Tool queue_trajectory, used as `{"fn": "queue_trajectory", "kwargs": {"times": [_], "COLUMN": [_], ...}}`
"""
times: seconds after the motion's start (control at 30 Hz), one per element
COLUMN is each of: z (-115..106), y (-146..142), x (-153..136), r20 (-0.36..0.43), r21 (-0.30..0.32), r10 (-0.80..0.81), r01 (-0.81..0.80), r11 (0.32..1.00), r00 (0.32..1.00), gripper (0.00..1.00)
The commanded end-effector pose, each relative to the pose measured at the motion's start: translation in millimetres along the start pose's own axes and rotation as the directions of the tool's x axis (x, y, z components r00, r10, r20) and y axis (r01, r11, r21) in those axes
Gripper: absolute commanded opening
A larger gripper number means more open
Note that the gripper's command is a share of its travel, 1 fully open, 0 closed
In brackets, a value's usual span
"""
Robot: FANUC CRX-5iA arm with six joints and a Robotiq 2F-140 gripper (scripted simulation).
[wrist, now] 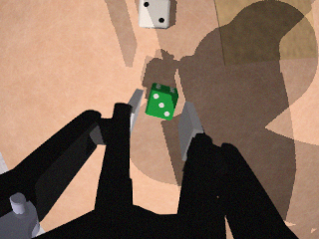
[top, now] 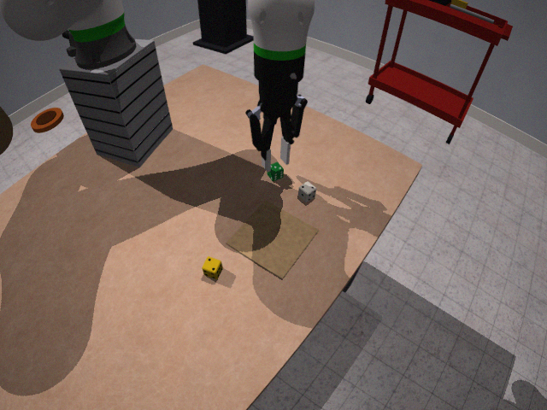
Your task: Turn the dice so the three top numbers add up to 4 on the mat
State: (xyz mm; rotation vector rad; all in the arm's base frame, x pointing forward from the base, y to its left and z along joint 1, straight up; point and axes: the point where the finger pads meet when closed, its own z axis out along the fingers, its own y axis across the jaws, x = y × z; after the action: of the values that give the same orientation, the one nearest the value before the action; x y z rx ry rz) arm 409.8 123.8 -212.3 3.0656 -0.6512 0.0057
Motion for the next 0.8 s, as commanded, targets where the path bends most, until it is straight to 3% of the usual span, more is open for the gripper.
{"fn": "queue_trajectory", "kwargs": {"times": [0.0,0.37,0.77], "z": [-0.1,1.9,19.3], "y": [-0.1,-0.1,-0.1], "x": [0.2,0.2,0.2], "r20": [0.0,0.0,0.0], "r21": [0.0,0.0,0.0], "r10": [0.0,0.0,0.0], "r01": [0.0,0.0,0.0], "r11": [1.0,1.0,1.0], "r00": [1.0,1.0,1.0], "gripper": [0.28,0.28,0.28]}}
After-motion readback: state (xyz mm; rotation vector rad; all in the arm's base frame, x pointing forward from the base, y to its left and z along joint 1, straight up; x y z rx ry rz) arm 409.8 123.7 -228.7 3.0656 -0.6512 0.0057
